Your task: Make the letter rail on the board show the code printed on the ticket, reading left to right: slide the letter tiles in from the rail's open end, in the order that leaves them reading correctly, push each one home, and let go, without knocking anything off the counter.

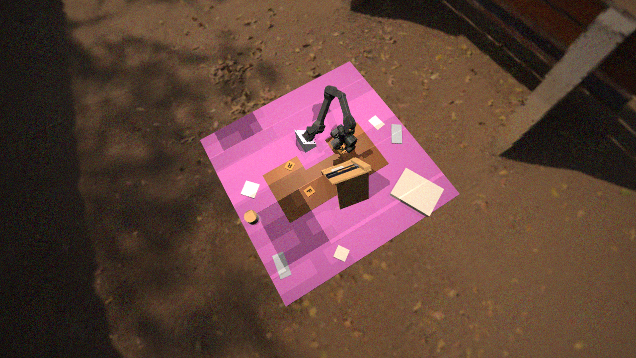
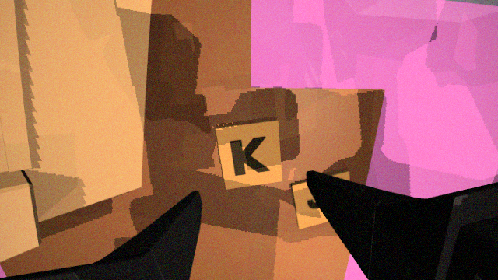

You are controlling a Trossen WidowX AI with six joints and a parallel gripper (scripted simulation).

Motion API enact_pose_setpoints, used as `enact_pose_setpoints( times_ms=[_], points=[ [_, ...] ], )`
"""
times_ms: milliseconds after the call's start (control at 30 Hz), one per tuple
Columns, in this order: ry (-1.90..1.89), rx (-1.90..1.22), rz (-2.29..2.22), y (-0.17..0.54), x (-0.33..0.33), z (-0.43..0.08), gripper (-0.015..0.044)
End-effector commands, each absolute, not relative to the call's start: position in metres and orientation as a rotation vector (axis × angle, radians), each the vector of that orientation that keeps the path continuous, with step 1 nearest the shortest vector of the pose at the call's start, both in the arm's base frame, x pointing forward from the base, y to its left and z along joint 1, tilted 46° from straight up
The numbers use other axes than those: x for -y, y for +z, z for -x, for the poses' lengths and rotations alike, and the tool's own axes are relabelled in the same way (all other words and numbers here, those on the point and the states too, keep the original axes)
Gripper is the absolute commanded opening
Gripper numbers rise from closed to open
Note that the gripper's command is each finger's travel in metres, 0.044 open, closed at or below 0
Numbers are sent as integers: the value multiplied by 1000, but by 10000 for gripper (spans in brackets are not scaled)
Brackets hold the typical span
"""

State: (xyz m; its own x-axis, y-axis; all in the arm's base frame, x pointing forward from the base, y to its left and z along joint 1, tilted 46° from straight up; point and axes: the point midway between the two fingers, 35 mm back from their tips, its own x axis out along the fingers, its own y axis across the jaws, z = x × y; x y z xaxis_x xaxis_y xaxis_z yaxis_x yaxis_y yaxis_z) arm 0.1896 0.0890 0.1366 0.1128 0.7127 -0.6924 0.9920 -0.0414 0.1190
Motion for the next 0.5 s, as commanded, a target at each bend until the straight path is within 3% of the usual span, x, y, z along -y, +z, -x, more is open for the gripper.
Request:
enact_pose_setpoints(
  times_ms=[0,467],
  points=[
    [-652,-1656,-1828,136,-91,-188,340],
    [-649,-1656,-1829,112,-114,-190,340]
  ],
)
